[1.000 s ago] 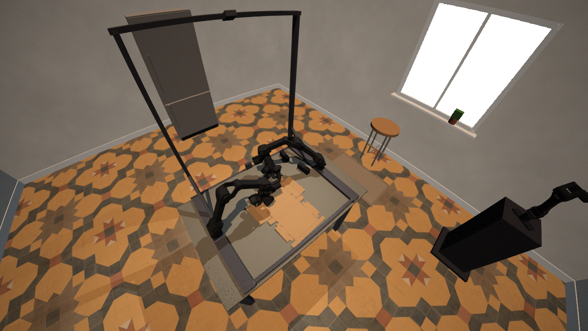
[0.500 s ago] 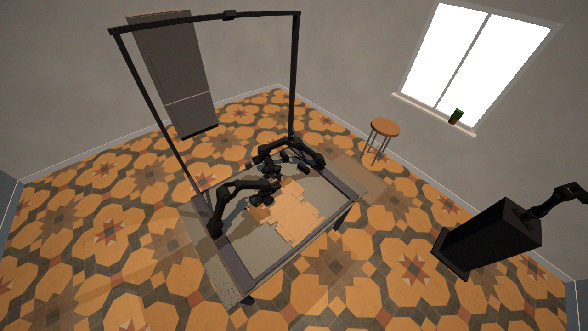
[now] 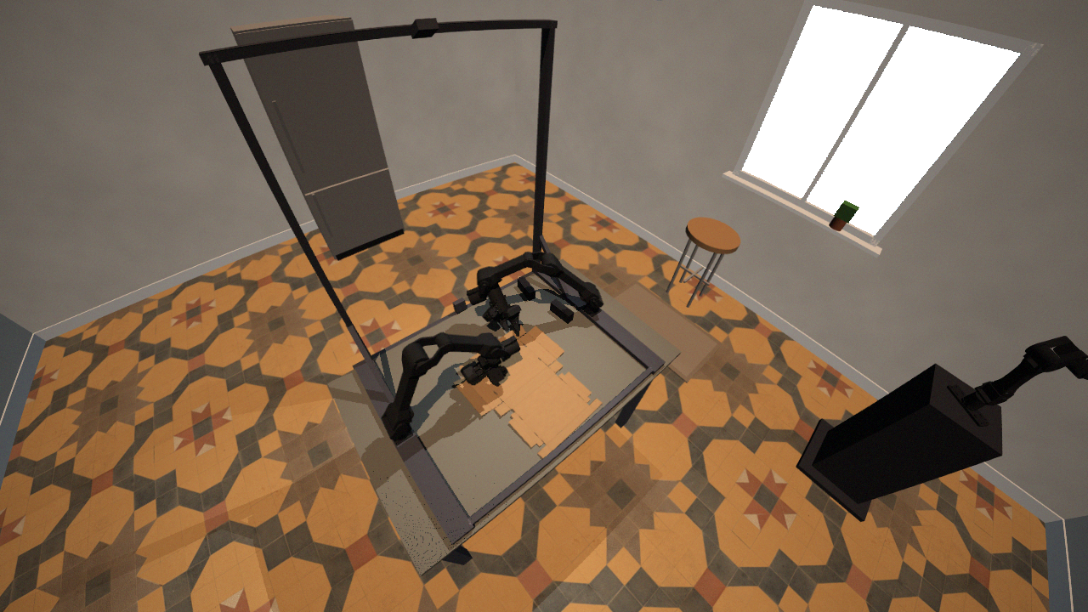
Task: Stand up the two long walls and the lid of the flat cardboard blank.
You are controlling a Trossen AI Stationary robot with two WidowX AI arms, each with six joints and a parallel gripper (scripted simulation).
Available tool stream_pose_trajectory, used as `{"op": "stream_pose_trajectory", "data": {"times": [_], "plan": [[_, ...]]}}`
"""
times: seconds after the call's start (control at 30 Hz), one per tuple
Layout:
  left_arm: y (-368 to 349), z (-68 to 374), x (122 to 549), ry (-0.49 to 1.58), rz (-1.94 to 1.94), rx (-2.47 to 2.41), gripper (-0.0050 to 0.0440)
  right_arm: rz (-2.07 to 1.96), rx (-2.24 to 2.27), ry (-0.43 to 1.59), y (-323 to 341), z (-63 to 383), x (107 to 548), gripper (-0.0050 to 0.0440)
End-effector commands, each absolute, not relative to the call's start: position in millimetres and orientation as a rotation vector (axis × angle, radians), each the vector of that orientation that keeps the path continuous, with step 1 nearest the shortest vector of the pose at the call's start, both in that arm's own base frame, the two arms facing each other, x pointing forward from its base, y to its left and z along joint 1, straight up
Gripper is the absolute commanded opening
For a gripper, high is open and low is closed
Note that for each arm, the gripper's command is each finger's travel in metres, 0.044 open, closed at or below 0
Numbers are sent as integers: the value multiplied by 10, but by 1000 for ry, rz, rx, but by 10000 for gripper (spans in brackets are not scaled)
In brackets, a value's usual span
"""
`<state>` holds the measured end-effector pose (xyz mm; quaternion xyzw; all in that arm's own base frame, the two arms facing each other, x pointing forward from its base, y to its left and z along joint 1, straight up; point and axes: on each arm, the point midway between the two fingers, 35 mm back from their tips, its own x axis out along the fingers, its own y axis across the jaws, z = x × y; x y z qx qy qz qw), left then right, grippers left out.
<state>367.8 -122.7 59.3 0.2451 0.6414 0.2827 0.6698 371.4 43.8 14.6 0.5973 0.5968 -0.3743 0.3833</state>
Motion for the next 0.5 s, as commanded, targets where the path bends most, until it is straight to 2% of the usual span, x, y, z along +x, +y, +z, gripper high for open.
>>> {"op": "stream_pose_trajectory", "data": {"times": [0.0,0.47], "plan": [[-1228,666,3695,1428,636,540,398,-951,1522,1515,434,124,3723,198],[-1228,666,3695,1428,636,540,398,-949,1522,1516,403,55,3724,198]]}}
